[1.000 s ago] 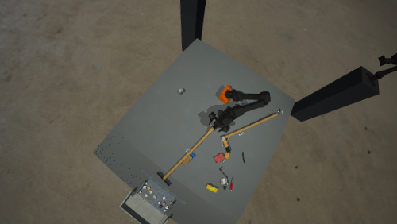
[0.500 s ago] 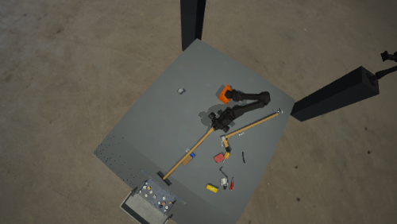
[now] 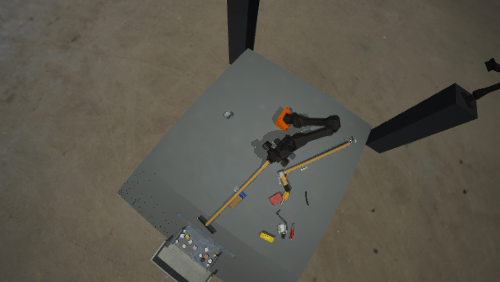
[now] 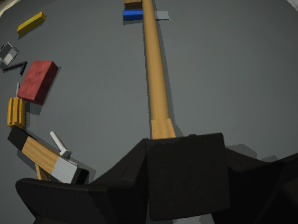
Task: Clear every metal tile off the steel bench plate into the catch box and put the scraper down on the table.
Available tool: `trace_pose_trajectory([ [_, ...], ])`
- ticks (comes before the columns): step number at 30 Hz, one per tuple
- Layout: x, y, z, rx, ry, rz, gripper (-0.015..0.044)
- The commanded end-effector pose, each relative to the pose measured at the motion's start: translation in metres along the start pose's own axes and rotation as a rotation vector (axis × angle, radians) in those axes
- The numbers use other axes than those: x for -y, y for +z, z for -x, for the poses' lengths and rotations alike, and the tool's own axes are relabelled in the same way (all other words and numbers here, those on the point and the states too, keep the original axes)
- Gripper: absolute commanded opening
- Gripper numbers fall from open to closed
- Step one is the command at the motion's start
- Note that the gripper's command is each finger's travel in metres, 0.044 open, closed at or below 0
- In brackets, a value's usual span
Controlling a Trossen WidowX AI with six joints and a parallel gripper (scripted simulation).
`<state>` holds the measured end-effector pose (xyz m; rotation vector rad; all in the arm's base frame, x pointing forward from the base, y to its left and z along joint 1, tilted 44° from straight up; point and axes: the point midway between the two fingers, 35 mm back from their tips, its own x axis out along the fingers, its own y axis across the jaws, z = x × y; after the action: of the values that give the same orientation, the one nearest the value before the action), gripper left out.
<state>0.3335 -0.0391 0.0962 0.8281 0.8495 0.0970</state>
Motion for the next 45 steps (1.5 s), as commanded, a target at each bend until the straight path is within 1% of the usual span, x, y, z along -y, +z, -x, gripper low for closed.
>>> trace_pose_trajectory([
  [1, -0.002, 0.001, 0.001, 0.003, 0.004, 0.005, 0.0],
  [45, -0.055, 0.0, 0.003, 0.002, 0.068, 0.089, 0.0],
])
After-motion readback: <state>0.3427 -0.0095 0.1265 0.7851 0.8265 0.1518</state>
